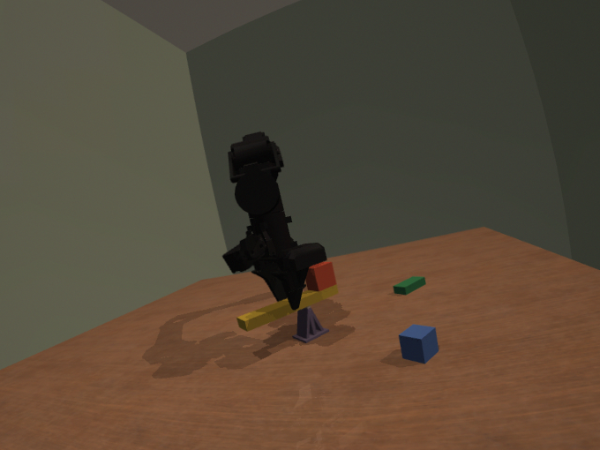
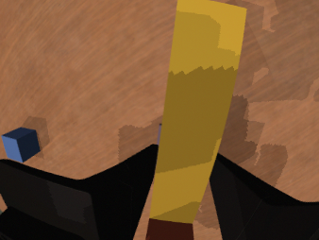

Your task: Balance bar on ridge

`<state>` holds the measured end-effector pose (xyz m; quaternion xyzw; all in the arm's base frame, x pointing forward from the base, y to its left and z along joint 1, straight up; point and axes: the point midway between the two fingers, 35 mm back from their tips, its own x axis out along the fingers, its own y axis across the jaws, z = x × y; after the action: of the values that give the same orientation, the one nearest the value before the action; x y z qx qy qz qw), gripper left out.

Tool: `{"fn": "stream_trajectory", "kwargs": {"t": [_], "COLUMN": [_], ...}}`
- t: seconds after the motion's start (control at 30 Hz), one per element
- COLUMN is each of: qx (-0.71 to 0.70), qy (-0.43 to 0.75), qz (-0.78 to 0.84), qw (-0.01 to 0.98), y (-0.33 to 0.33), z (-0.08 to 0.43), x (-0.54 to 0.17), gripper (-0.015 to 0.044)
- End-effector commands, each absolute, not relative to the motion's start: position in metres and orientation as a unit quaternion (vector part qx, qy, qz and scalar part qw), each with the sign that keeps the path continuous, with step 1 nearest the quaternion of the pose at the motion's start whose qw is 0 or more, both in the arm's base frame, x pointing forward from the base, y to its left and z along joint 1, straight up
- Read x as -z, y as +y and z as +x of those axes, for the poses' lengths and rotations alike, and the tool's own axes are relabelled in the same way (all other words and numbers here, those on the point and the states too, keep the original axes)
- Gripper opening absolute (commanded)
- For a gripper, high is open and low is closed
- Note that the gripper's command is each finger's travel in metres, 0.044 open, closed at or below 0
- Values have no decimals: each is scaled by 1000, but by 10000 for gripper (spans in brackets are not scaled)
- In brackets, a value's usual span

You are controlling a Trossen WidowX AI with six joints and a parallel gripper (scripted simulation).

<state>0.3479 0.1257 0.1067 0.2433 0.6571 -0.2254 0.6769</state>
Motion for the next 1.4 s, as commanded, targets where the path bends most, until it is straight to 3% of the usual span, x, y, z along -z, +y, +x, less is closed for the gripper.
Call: {"fn": "stream_trajectory", "kwargs": {"t": [0.0, 0.97, 1.27, 1.37], "qx": [225, 225, 225, 225], "qy": [657, 657, 657, 657], "qz": [243, 243, 243, 243], "qw": [677, 677, 677, 677], "y": [126, 126, 126, 126], "z": [348, 348, 348, 348], "x": [-107, -107, -107, -107], "gripper": [170, 185, 421, 440]}}
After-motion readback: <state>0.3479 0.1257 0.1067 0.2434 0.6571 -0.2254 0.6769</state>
